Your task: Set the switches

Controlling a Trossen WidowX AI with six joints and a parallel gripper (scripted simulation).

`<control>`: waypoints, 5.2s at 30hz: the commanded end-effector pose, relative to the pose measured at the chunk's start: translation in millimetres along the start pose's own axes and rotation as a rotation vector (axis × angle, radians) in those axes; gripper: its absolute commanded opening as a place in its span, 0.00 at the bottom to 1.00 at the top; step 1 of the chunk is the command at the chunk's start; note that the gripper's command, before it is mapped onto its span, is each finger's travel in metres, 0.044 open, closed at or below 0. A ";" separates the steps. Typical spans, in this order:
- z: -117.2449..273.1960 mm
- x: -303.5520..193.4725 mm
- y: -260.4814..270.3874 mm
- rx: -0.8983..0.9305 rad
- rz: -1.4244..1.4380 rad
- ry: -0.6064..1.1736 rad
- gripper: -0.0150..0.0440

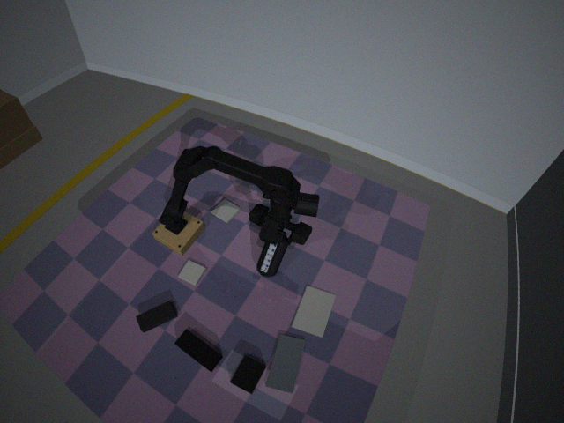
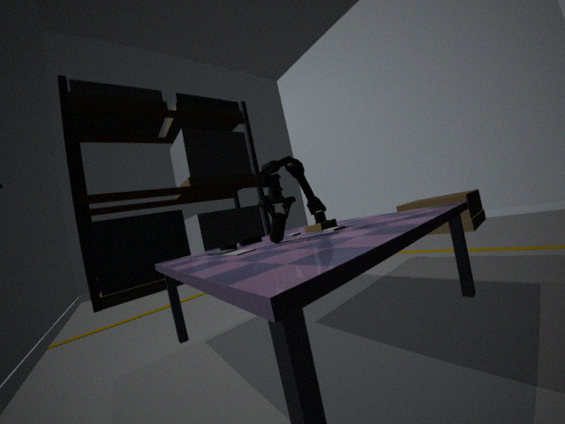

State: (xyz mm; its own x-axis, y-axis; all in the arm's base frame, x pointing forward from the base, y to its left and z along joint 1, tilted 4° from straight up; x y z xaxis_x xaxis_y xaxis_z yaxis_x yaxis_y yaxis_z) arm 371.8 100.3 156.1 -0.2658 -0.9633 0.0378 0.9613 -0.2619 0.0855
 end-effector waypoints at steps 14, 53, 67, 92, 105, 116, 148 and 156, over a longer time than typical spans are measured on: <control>-13.6 -8.9 -3.3 -0.017 -0.009 -0.009 0.83; -35.1 -30.6 -9.0 -0.018 -0.009 -0.007 0.83; -44.0 -37.1 -10.8 -0.018 -0.009 -0.007 0.83; -61.2 -46.7 -13.5 -0.018 -0.009 -0.006 0.83; -70.7 -50.7 -14.7 -0.018 -0.009 -0.006 0.83; -79.0 -53.4 -15.5 -0.018 -0.009 -0.006 0.83; -101.2 -58.2 -17.1 -0.018 -0.009 -0.005 0.83; -99.9 -60.1 -17.1 -0.017 0.000 0.005 0.92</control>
State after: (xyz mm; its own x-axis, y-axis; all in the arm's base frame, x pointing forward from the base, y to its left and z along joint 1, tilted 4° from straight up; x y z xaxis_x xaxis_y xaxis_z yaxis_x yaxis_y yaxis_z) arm 378.5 156.7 53.1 -0.2659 -0.9634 0.0333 0.9623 -0.2632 0.0681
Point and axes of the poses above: the point midway between the two fingers, 35 mm back from their tips, its own z axis back along the fingers, its own y axis across the jaws, x = y × z, the point moved 4 cm from there along z, back along the fingers, and after that the axes turned 14 degrees about -z, right-handed, at the moved point
